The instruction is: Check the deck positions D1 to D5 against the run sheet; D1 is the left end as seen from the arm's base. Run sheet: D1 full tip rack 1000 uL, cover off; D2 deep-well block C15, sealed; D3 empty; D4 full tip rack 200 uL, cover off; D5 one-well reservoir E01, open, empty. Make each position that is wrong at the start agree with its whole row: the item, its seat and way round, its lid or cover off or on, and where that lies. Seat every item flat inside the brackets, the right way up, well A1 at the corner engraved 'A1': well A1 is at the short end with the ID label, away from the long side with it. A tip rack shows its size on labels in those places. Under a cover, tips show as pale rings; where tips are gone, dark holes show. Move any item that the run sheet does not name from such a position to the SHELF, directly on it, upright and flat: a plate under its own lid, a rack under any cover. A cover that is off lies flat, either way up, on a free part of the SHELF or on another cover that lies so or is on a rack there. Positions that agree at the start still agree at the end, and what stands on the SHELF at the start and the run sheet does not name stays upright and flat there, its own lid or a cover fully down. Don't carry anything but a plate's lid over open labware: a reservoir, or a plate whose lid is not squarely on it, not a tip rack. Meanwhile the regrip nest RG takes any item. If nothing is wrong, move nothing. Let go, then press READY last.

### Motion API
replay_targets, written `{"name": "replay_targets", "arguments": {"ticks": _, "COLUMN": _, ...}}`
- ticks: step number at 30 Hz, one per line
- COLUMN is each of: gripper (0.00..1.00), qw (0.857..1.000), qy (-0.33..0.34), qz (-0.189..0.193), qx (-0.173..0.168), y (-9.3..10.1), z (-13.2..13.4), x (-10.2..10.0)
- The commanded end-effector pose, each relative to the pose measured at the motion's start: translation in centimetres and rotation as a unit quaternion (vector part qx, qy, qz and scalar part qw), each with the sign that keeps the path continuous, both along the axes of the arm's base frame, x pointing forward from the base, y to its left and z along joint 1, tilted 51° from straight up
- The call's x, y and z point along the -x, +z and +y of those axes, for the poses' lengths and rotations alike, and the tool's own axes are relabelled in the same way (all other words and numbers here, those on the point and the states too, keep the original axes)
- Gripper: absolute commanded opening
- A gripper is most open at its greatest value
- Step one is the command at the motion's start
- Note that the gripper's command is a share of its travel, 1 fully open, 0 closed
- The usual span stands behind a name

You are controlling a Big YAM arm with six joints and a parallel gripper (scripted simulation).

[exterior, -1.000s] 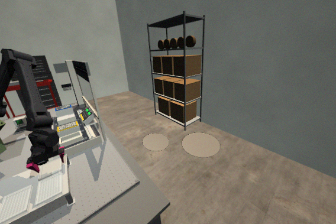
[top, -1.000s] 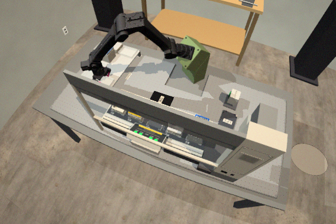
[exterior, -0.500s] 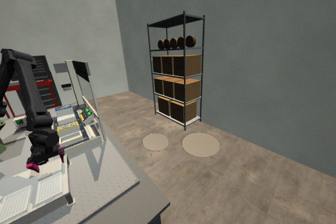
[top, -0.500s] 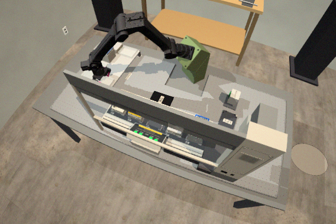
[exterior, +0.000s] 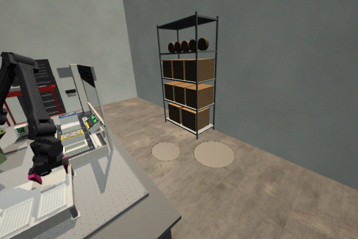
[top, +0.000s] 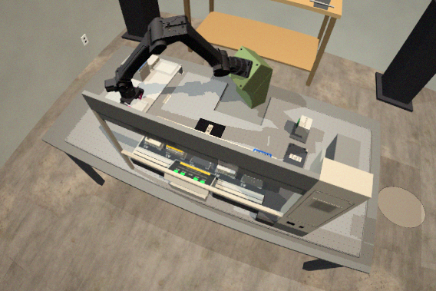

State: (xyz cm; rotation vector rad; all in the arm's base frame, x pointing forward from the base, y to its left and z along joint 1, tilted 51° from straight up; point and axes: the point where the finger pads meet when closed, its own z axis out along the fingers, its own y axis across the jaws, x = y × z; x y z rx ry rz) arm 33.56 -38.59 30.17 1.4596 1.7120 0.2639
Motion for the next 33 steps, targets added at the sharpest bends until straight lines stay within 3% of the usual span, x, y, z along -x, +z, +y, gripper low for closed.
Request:
{"name": "replay_targets", "arguments": {"ticks": 1, "gripper": 1.0, "qw": 1.0, "qy": 0.002, "qz": -0.001, "qx": -0.007, "y": -0.53, "z": 0.17, "x": -0.88}}
{"name": "replay_targets", "arguments": {"ticks": 33, "gripper": 1.0, "qw": 1.0, "qy": 0.004, "qz": 0.002, "qx": -0.011, "y": -0.3, "z": 0.66, "x": -0.43}}
